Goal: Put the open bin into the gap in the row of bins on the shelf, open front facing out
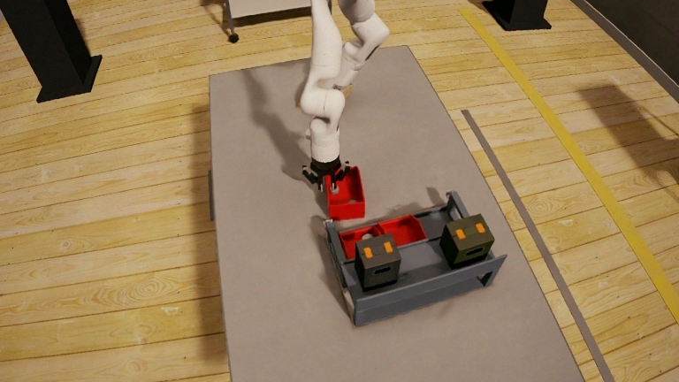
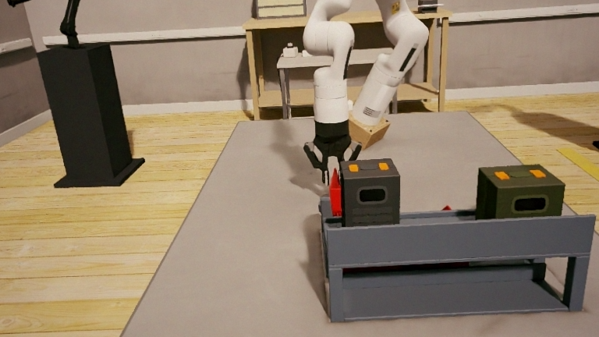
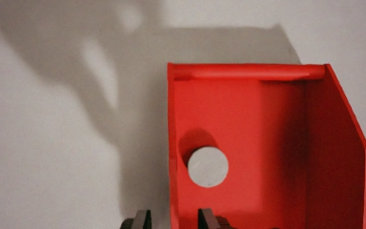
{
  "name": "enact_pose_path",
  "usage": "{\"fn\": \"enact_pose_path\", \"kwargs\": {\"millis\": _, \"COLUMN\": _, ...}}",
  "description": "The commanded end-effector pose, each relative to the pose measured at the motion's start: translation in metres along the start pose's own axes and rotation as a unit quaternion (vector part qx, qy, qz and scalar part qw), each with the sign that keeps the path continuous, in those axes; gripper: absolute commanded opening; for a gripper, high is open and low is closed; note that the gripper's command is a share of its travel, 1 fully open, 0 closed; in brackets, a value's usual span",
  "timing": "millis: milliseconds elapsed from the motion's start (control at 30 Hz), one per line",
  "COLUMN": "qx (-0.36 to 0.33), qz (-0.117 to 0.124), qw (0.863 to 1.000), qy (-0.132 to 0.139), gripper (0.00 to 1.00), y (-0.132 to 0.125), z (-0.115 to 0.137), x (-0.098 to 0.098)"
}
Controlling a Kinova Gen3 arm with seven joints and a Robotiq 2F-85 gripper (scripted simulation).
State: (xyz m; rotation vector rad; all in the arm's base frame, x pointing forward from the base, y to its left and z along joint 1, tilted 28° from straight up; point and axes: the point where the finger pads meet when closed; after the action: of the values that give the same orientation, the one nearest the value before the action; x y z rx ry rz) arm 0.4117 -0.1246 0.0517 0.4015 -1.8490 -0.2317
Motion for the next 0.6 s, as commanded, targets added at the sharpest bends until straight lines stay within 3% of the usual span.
{"fn": "enact_pose_path", "kwargs": {"millis": 0, "qx": 0.000, "qz": 0.001, "qw": 1.000, "qy": 0.000, "gripper": 0.35, "y": -0.0005, "z": -0.0003, "x": 0.0007}}
{"fn": "enact_pose_path", "kwargs": {"millis": 567, "qx": 0.000, "qz": 0.001, "qw": 1.000, "qy": 0.000, "gripper": 0.35, "y": -0.0006, "z": -0.0003, "x": 0.0024}}
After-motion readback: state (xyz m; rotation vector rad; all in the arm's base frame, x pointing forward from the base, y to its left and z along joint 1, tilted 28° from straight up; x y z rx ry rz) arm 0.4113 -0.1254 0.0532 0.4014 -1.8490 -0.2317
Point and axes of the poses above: the point where the finger pads meet when closed, its own x axis back along the fingers, its own y axis across the jaws, z = x × y, and after that the axes turned 14 degrees about x, right-handed
